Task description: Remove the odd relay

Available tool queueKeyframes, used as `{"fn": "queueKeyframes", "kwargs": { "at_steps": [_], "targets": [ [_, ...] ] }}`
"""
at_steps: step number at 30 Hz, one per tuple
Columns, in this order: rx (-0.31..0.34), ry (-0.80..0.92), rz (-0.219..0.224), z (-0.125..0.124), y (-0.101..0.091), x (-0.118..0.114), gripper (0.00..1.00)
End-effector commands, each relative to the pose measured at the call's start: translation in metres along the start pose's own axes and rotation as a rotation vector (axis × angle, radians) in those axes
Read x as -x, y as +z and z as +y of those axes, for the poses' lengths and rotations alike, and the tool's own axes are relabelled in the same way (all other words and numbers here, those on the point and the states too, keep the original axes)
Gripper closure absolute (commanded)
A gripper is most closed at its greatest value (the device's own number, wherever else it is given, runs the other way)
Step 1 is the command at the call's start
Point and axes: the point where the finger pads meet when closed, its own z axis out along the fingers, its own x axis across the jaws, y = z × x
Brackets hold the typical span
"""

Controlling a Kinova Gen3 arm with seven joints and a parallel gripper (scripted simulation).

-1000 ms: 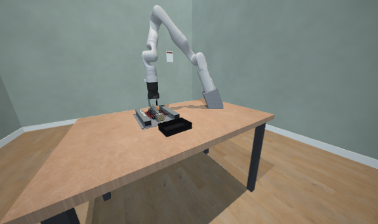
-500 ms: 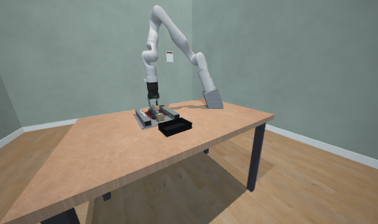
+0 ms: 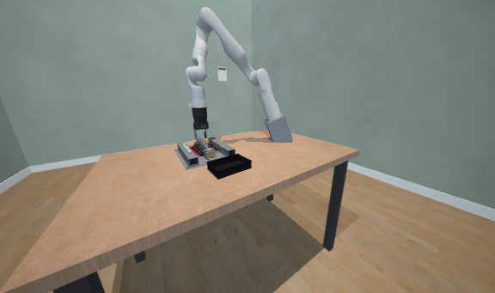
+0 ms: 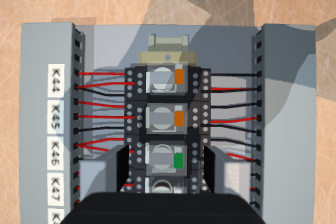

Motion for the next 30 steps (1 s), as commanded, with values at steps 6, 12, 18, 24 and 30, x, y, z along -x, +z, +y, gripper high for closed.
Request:
{"fn": "queueKeyframes", "kwargs": {
  "at_steps": [6, 12, 18, 24, 30],
  "targets": [
    [-0.001, -0.002, 0.000, 0.000, 0.006, -0.001, 0.02],
    [-0.001, -0.002, 0.000, 0.000, 0.009, -0.001, 0.02],
    [-0.001, -0.002, 0.000, 0.000, 0.017, -0.001, 0.02],
    [-0.001, -0.002, 0.000, 0.000, 0.024, -0.001, 0.02],
    [-0.001, -0.002, 0.000, 0.000, 0.028, -0.001, 0.02]
  ]
}}
